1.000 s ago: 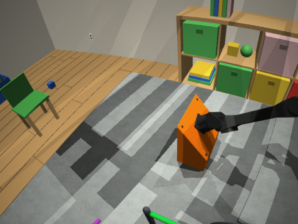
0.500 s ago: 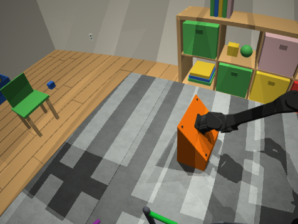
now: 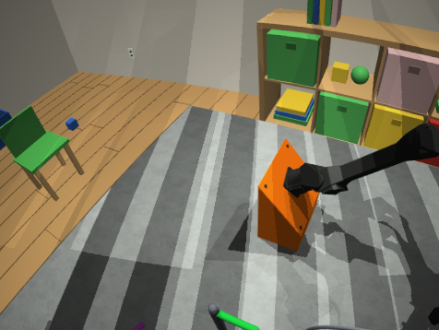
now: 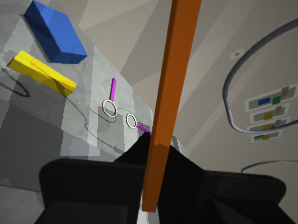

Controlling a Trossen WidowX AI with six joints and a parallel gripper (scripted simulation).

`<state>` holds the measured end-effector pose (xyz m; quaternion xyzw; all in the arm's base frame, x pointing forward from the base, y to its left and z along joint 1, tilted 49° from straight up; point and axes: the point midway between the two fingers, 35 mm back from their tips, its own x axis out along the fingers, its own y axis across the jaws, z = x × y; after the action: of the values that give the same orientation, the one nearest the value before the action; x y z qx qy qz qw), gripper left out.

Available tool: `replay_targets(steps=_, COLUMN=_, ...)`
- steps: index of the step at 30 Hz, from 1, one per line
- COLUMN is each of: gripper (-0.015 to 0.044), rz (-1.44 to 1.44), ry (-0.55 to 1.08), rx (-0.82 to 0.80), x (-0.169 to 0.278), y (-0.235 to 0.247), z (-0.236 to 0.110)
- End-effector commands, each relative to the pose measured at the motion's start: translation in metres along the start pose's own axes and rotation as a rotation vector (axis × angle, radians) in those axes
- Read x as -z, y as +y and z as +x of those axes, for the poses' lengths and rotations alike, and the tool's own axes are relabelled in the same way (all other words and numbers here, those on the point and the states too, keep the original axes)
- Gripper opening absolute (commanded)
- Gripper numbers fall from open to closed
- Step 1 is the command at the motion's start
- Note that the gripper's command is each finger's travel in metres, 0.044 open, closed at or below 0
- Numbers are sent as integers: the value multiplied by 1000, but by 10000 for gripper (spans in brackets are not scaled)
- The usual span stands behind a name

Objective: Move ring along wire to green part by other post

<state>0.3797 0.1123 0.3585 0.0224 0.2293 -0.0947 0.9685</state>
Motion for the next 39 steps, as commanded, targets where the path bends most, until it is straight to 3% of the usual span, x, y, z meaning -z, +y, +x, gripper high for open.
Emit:
replay_targets(steps=1, gripper=-150, rz=-84, ry=6, rx=47, x=2, y=-14, z=1)
replay_targets(steps=39, gripper=-150, rz=-841, ry=11, rx=458, x=-58, y=-127, z=-33)
